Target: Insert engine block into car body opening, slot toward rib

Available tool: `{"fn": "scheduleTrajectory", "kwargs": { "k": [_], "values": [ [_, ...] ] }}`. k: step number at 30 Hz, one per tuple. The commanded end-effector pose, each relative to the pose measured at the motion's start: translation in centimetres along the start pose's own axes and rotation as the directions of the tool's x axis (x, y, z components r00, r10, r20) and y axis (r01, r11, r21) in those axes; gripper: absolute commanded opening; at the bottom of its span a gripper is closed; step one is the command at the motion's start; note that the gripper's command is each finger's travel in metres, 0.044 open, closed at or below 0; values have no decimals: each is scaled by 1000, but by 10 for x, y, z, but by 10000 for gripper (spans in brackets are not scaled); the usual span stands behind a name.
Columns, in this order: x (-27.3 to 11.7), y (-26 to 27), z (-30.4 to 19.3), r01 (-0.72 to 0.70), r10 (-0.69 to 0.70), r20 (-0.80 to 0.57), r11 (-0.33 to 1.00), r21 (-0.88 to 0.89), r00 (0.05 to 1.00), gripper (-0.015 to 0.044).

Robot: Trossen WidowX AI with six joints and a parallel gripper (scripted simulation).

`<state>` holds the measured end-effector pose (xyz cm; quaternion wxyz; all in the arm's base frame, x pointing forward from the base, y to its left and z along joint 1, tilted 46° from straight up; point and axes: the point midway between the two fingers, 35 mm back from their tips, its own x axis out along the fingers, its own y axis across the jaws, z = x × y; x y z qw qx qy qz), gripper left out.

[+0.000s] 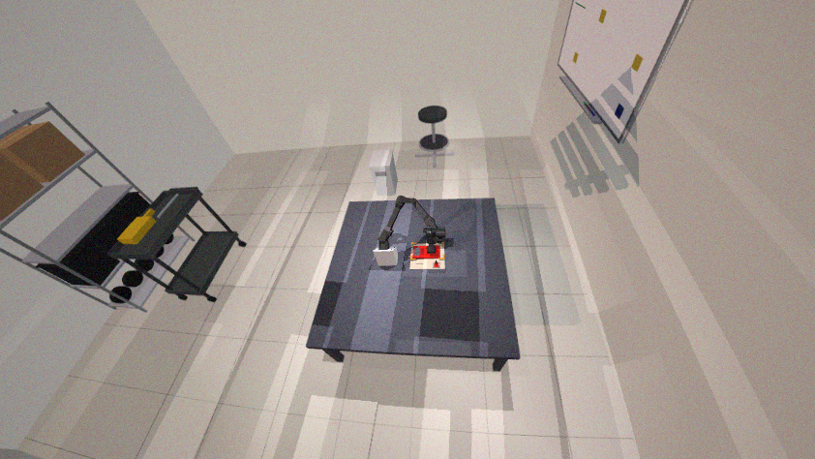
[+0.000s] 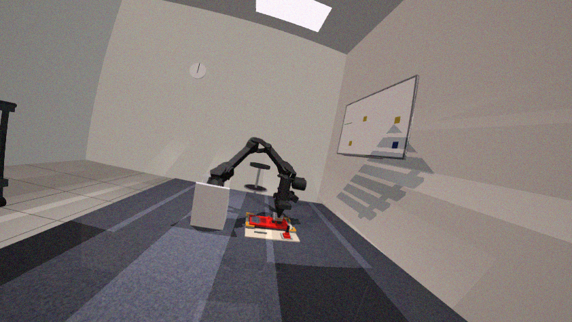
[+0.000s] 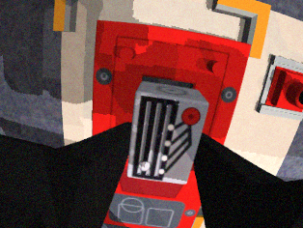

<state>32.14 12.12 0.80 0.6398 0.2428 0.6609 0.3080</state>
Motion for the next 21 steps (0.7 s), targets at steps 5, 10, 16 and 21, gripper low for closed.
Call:
{"fn": "scheduleTrajectory", "kwargs": {
  "k": [5,10,16,21],
  "values": [
    [2,0,0,-3,3,2,1000,1,1000,159],
    [3,0,0,-3,3,2,1000,-3,1000,159],
    [4,0,0,-3,3,2,1000,-2,1000,159],
    [5,0,0,-3,3,2,1000,1,1000,159]
  ]
}}
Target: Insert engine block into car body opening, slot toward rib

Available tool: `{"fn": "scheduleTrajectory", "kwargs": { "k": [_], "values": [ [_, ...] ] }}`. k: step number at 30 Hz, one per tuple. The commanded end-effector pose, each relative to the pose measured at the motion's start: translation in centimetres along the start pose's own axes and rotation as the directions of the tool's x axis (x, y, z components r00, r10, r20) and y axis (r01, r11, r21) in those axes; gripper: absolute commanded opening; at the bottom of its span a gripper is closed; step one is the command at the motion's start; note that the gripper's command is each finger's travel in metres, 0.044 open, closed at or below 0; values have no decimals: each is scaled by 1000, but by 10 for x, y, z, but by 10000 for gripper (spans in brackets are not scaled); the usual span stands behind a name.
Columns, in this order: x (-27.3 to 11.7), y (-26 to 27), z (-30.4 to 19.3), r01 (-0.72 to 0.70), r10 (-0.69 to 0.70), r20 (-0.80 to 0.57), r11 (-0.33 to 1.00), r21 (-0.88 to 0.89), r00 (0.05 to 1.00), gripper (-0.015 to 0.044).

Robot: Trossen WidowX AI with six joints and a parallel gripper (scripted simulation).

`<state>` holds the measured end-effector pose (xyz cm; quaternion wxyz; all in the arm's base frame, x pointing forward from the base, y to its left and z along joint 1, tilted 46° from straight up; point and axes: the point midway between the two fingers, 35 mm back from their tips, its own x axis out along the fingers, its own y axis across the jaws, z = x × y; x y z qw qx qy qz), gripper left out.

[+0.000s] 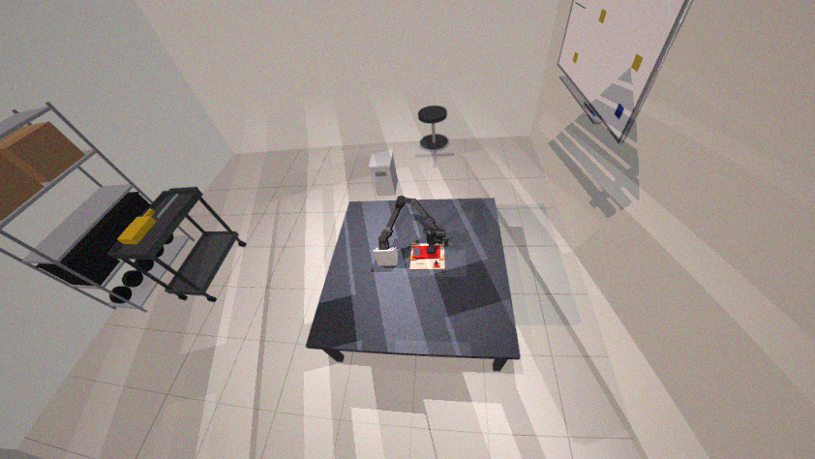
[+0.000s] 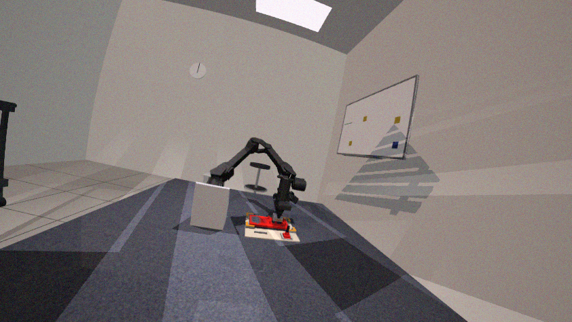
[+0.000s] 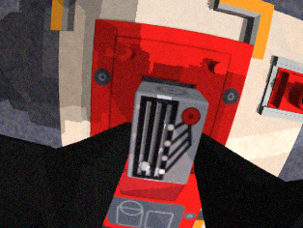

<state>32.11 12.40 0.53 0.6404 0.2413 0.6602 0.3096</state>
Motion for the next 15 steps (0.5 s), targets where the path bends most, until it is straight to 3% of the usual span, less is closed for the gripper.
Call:
{"fn": "scheduleTrajectory", "kwargs": {
  "k": [1,15],
  "values": [
    [1,0,0,-3,3,2,1000,6,1000,159],
    [3,0,0,-3,3,2,1000,5,1000,159]
  ]
}}
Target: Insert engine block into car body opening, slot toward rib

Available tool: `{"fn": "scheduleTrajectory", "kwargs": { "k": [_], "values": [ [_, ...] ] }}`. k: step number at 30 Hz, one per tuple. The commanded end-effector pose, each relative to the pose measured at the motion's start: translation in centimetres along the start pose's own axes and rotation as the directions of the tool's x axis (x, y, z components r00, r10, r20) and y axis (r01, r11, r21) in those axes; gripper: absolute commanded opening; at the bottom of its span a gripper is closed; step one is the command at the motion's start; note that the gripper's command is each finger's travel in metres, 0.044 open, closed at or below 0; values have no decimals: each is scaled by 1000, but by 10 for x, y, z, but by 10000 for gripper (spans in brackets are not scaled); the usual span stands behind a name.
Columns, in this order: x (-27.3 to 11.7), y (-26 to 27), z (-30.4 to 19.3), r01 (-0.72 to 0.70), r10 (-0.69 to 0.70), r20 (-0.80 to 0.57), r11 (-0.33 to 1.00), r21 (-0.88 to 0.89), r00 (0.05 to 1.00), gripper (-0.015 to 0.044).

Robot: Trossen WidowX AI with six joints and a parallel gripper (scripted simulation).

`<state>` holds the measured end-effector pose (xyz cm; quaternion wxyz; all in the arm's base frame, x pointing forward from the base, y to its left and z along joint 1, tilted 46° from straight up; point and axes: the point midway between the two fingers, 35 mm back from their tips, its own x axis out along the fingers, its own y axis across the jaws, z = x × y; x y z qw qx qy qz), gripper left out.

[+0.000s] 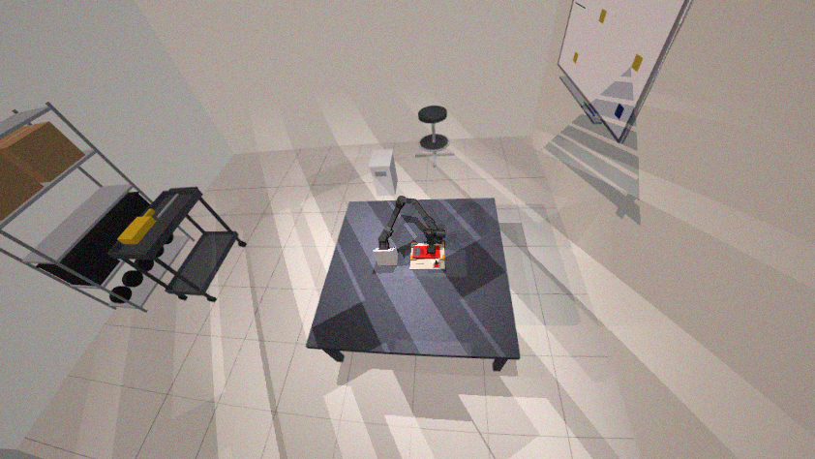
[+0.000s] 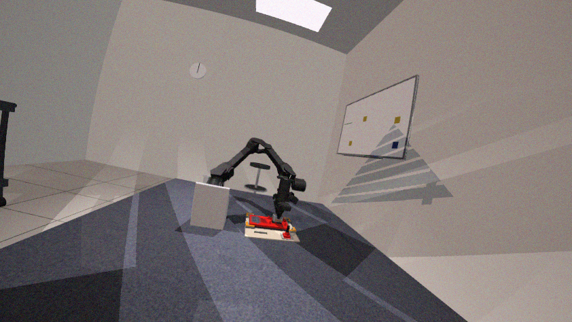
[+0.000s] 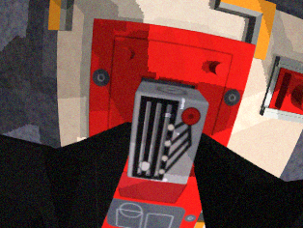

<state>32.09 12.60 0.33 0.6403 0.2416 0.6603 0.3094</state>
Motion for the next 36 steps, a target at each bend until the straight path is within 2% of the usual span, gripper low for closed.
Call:
{"fn": "scheduleTrajectory", "kwargs": {
  "k": [1,36],
  "values": [
    [1,0,0,-3,3,2,1000,4,1000,159],
    [7,0,0,-4,4,2,1000,4,1000,159]
  ]
}}
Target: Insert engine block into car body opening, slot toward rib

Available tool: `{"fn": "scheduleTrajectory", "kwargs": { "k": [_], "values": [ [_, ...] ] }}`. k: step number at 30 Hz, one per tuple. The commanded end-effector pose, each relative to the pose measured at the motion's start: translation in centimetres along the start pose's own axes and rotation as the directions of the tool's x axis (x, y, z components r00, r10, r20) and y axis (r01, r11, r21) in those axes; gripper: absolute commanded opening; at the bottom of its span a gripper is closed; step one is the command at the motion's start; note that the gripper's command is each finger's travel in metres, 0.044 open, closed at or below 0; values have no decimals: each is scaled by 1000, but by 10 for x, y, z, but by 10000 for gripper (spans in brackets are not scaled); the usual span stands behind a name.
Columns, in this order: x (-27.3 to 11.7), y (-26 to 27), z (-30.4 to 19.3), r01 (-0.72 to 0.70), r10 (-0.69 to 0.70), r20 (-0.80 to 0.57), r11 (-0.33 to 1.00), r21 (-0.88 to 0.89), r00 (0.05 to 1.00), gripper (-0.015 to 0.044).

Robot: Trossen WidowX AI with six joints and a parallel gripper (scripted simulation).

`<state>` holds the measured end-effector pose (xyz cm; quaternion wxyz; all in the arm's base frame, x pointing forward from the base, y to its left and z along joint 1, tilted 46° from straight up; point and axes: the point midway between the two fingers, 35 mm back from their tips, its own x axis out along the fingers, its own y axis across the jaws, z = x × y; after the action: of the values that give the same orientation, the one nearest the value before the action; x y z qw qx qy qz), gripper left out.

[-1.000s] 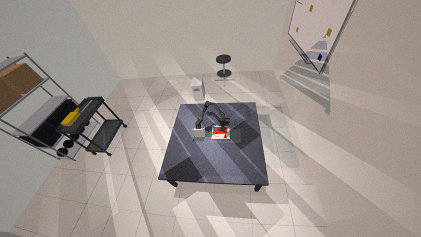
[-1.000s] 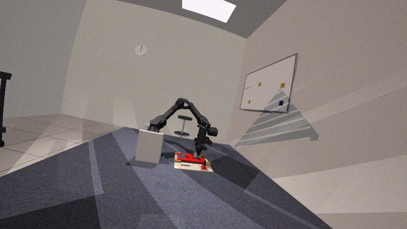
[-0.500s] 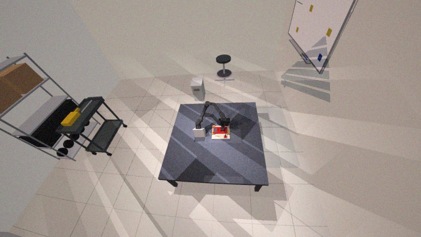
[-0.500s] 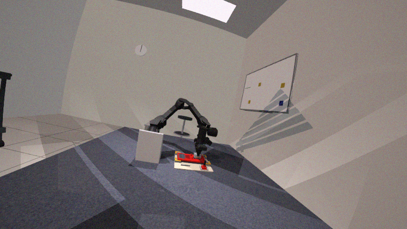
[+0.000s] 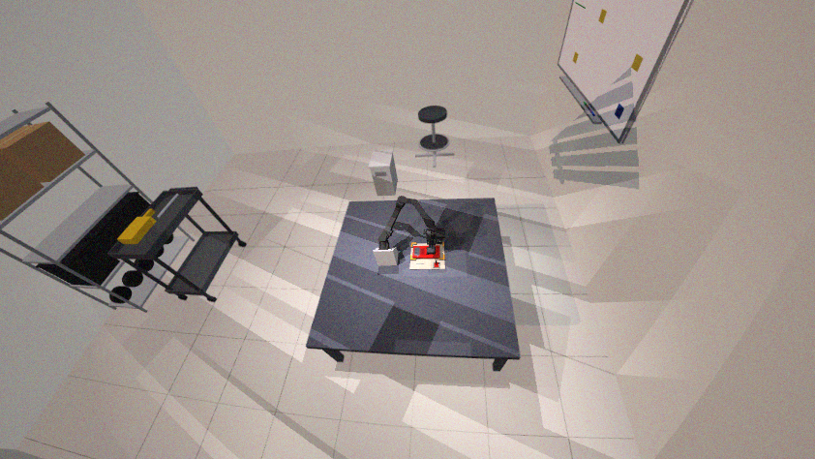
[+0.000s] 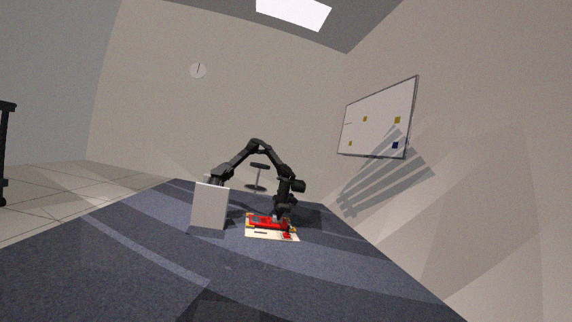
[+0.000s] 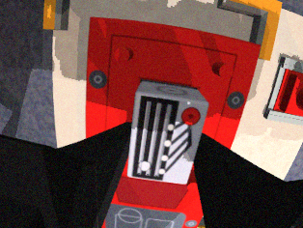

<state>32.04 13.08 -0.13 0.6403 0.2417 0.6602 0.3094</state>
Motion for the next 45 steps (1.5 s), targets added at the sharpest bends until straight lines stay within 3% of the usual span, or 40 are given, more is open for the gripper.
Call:
{"fn": "scheduleTrajectory", "kwargs": {
  "k": [1,30,40,45],
  "values": [
    [1,0,0,-3,3,2,1000,4,1000,159],
    [6,0,0,-4,4,2,1000,4,1000,159],
    [6,0,0,0,0,0,1000,0,1000,422],
    [6,0,0,0,0,0,1000,0,1000,440]
  ]
}}
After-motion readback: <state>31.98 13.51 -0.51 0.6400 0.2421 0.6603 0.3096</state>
